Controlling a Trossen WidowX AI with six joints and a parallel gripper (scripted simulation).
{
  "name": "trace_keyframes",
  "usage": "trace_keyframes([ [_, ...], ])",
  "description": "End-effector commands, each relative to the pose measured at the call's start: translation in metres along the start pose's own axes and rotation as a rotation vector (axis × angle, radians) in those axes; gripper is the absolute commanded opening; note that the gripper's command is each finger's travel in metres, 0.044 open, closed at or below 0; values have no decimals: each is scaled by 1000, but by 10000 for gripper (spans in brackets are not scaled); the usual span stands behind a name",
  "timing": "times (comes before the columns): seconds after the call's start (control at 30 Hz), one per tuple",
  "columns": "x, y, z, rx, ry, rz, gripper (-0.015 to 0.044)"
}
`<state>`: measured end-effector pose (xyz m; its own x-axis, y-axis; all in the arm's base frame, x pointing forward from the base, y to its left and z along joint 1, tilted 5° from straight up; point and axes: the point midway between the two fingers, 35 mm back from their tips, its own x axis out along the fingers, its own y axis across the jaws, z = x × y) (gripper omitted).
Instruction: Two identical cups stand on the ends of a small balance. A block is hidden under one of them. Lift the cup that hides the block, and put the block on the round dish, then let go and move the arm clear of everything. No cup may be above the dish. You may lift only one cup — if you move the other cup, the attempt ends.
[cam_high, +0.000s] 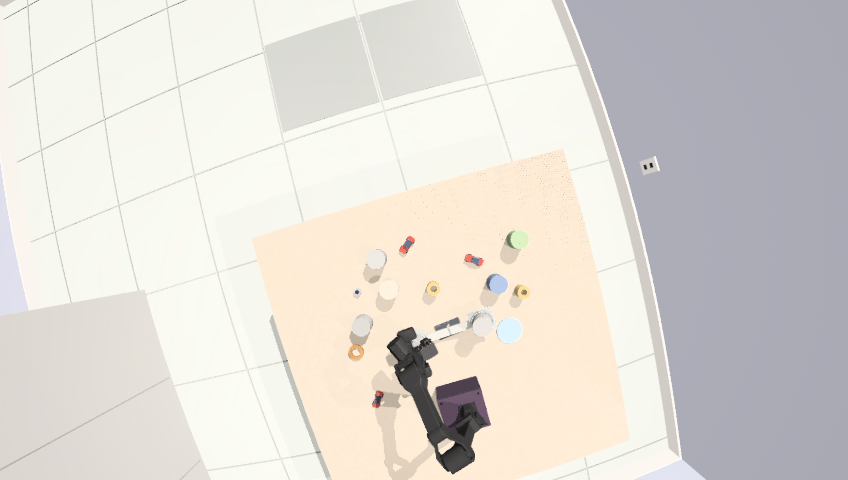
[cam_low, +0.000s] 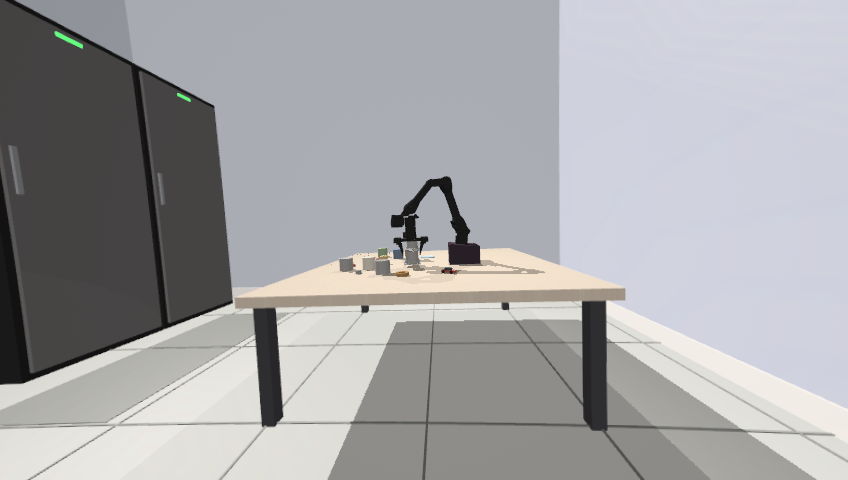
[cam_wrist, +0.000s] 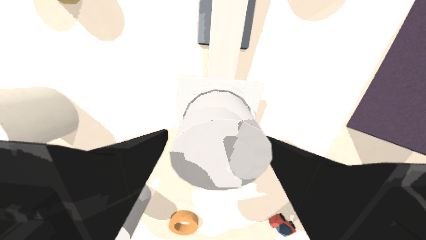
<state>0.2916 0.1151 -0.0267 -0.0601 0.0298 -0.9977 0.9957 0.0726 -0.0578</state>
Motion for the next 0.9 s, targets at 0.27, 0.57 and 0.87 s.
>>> trace_keyframes([
  [0.27,15,-2,1,5,-5,-2,414],
  [0.57,15,-2,1,5,-5,-2,315],
  [0.87,10,-1,1,5,-5,-2,98],
])
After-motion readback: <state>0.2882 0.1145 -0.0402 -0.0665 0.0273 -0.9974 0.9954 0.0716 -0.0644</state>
